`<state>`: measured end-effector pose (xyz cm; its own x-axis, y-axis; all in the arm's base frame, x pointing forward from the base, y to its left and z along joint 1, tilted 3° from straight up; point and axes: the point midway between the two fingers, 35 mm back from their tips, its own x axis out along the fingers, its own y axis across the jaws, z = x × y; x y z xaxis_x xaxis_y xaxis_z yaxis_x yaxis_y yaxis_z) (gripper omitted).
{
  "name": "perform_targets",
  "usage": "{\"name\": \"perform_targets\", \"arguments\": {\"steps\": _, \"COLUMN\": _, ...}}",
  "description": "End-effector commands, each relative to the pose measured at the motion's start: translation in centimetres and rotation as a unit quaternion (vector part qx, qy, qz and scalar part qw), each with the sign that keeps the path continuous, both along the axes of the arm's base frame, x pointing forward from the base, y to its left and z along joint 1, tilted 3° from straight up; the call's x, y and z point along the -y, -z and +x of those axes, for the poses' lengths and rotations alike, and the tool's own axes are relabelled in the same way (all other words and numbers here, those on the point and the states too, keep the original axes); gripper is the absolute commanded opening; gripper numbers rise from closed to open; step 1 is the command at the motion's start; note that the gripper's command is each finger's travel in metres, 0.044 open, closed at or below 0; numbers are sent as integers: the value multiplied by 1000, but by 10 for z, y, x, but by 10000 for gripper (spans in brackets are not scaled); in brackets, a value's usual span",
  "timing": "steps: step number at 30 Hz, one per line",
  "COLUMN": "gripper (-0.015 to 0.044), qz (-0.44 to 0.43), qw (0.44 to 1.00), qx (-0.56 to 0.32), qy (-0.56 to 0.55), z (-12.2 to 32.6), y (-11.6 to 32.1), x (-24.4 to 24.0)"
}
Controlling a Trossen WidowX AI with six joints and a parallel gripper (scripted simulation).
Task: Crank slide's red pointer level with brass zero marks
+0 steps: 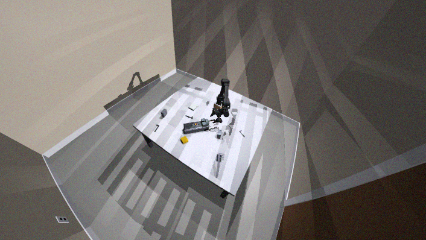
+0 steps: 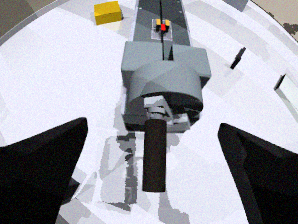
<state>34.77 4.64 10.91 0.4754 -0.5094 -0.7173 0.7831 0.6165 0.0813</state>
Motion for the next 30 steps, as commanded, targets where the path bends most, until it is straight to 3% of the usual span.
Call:
{"name": "perform_targets", "arguments": {"steps": 1, "gripper": 440, "qz": -2, "qw": 1000, "qx": 0, "qy": 1, "z": 1, "y": 8, "x": 0}}
{"name": "perform_targets", "arguments": {"steps": 21, "gripper": 440, "qz": 0, "qw": 1000, "qx": 2, "qy": 4, "z": 1, "y": 38, "x": -1}}
{"name": "perform_targets", "arguments": {"steps": 30, "gripper": 204, "qz": 0, "qw": 1000, "qx": 2, "qy": 4, "z": 1, "y": 38, "x": -1}}
